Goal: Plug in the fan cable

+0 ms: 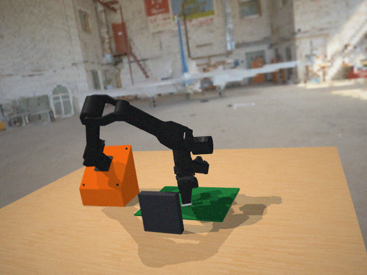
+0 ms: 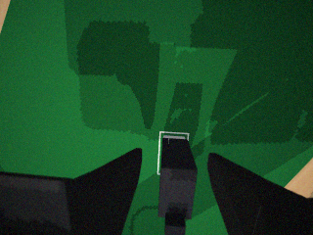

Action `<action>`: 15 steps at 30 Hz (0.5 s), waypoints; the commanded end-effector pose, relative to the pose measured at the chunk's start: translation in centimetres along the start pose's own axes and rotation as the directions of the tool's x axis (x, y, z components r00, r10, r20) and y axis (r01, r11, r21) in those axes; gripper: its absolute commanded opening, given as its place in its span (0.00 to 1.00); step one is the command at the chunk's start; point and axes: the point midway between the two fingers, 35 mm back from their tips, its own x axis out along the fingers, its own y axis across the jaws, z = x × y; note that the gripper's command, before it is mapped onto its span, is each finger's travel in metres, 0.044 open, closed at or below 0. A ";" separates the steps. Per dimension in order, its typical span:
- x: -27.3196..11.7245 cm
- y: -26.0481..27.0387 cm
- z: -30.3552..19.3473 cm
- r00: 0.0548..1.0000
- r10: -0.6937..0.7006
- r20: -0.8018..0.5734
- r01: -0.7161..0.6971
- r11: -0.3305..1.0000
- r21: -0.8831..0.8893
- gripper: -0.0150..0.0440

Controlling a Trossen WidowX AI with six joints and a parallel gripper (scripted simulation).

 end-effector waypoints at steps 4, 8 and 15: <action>-4.3 0.0 0.1 1.000 0.002 0.000 -0.002 1.000 -0.002 0.69; -5.5 0.0 0.1 1.000 0.002 0.000 -0.002 1.000 -0.003 0.69; -5.7 -0.5 2.2 1.000 0.001 0.001 -0.001 1.000 -0.002 0.69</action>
